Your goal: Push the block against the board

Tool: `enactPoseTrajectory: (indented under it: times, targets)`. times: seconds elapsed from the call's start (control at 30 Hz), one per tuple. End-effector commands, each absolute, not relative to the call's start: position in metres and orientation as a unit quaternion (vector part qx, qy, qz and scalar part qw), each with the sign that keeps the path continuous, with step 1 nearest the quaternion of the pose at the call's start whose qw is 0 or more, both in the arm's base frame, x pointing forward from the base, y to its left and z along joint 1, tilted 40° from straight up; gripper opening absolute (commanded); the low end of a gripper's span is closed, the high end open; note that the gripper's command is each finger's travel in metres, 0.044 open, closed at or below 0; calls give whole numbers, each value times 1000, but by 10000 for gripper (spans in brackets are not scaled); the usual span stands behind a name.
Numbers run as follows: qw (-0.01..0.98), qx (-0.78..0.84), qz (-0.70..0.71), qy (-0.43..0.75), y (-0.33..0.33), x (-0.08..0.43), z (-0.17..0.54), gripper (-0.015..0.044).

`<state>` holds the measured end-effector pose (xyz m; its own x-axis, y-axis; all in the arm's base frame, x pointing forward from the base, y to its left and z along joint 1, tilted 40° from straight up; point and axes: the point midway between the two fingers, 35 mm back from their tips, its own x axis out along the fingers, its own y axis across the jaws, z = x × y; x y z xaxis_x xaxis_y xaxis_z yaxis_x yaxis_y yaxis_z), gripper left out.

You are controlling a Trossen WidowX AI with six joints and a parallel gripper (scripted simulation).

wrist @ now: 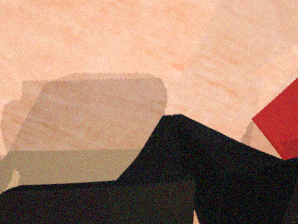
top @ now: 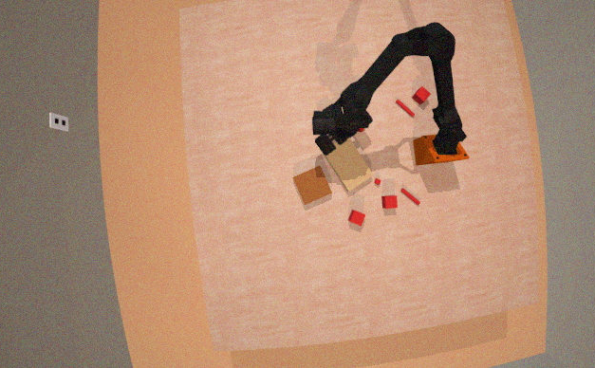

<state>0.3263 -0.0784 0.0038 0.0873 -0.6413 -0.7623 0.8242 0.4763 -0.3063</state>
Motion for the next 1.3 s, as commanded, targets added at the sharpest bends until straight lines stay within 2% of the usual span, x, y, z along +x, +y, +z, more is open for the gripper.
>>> enactPoseTrajectory:
  times: [0.0, 0.8, 0.97, 1.27]
  targets:
    - [729, 103, -502, 453, -84, 332, 8, 0]
    - [730, 101, -503, 451, -105, 352, 29, 0]
    - [730, 102, -503, 452, -69, 345, 65, 0]
    - [732, 85, -490, 466, -61, 342, 63, 0]
